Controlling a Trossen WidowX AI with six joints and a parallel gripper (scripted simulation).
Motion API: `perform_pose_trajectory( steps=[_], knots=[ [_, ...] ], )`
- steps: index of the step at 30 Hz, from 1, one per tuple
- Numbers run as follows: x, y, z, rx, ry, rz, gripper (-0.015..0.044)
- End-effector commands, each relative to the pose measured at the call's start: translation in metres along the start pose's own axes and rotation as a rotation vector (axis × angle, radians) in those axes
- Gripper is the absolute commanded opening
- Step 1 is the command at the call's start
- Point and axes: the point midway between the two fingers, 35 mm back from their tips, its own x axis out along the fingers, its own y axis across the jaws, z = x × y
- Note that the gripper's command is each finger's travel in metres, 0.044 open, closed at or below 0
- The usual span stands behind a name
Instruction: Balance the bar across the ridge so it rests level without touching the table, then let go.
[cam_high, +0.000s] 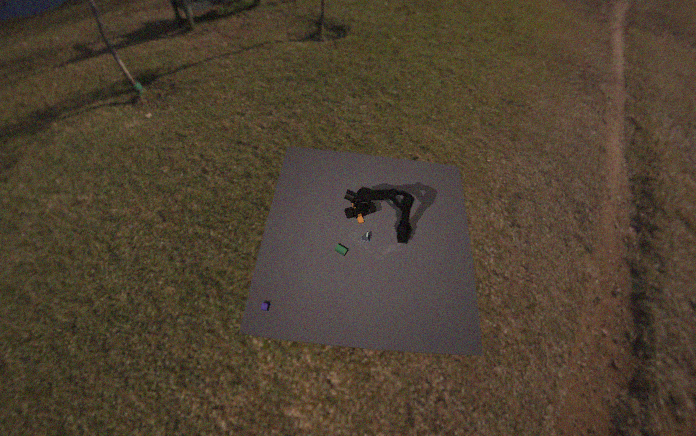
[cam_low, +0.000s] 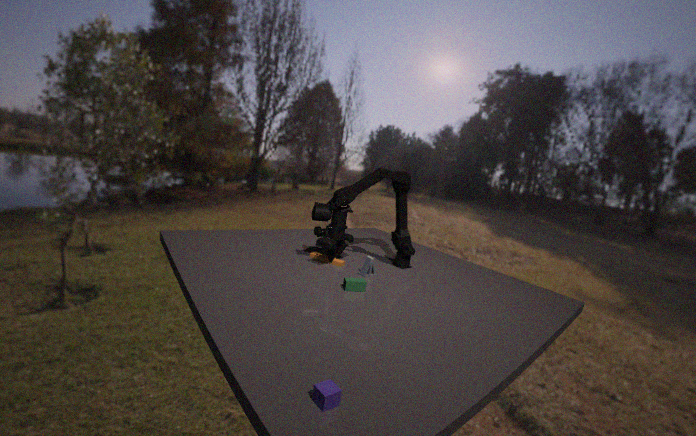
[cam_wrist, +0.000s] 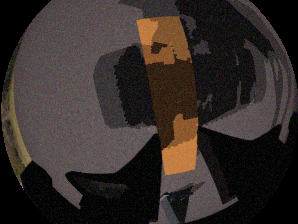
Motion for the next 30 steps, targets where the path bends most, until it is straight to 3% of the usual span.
perform_pose_trajectory(
  steps=[1,6,30],
  knots=[
    [0.0,0.0,0.0,0.0,0.0,0.0,0.0104],
    [-0.006,0.001,0.001,0.0,0.0,0.0,0.0],
    [-0.067,0.005,0.005,0.003,0.001,0.003,0.0]
  ],
)
